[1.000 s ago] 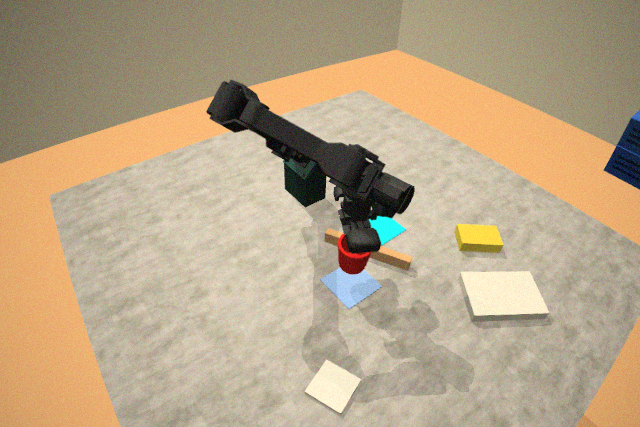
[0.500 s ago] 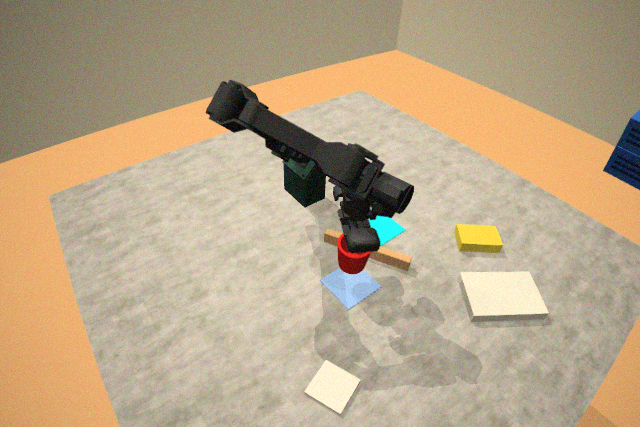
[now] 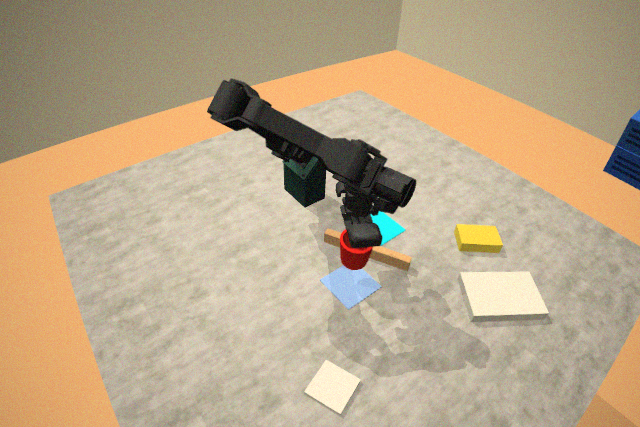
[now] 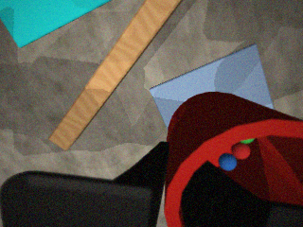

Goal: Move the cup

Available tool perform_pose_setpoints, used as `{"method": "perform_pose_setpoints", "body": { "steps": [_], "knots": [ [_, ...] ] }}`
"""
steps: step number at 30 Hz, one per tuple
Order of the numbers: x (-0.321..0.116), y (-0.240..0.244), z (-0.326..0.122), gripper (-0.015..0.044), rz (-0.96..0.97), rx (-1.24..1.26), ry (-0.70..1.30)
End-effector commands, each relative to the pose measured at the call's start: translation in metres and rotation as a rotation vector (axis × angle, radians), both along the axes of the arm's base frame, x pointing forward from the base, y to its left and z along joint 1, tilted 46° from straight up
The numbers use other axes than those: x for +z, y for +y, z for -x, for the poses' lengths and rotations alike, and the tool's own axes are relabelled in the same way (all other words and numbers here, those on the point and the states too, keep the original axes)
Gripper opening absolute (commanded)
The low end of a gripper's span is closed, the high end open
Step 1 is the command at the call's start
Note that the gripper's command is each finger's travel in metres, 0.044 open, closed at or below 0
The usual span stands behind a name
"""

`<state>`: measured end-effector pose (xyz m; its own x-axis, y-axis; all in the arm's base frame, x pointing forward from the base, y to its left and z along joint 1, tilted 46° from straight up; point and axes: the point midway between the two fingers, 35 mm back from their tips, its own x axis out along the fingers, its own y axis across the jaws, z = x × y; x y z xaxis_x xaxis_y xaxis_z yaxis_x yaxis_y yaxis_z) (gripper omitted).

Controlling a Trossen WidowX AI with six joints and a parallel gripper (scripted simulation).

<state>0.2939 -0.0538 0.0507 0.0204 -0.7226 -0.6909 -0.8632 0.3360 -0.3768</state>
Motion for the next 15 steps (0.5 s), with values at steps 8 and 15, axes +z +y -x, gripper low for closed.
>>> {"method": "perform_pose_setpoints", "body": {
  "steps": [8,15],
  "knots": [
    [-0.022,0.022,0.014,0.0,-0.008,0.0,0.005],
    [-0.033,0.035,0.022,0.0,-0.01,0.0,0.005]
  ]
}}
